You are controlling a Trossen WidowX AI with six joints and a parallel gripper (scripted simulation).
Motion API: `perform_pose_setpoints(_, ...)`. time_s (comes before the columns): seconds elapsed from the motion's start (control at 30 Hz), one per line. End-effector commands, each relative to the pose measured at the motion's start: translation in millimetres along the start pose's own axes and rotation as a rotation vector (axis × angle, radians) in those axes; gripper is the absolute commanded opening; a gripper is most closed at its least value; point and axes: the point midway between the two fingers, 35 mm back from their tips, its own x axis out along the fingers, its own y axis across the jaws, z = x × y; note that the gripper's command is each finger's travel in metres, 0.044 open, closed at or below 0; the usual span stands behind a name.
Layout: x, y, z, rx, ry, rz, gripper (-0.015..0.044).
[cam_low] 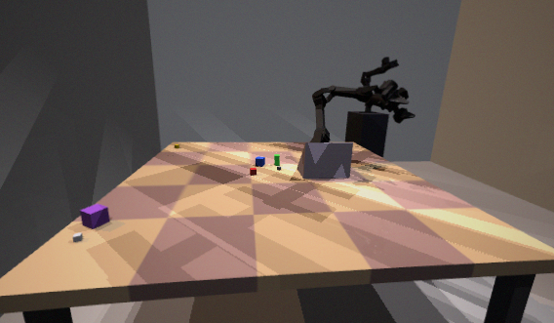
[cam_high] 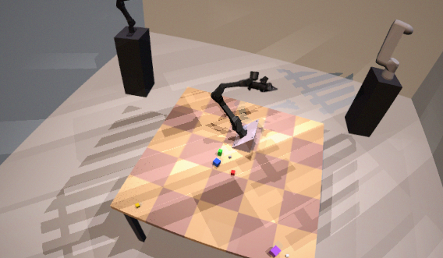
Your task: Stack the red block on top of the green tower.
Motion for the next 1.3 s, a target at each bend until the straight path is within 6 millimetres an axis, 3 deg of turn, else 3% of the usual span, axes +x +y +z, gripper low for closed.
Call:
perform_pose_setpoints(0.0,0,-2,0,0.004,0.003,-0.003,0.0426)
perform_pose_setpoints(0.27,17,-77,-26,0.175,0.125,-0.143,0.044)
perform_pose_setpoints(0.67,21,-184,-87,0.404,0.31,-0.337,0.044)
perform_pose_setpoints(0.97,4,-252,-149,0.591,0.46,-0.471,0.044)
perform_pose_setpoints(1.27,-15,-298,-223,0.811,0.61,-0.568,0.044)
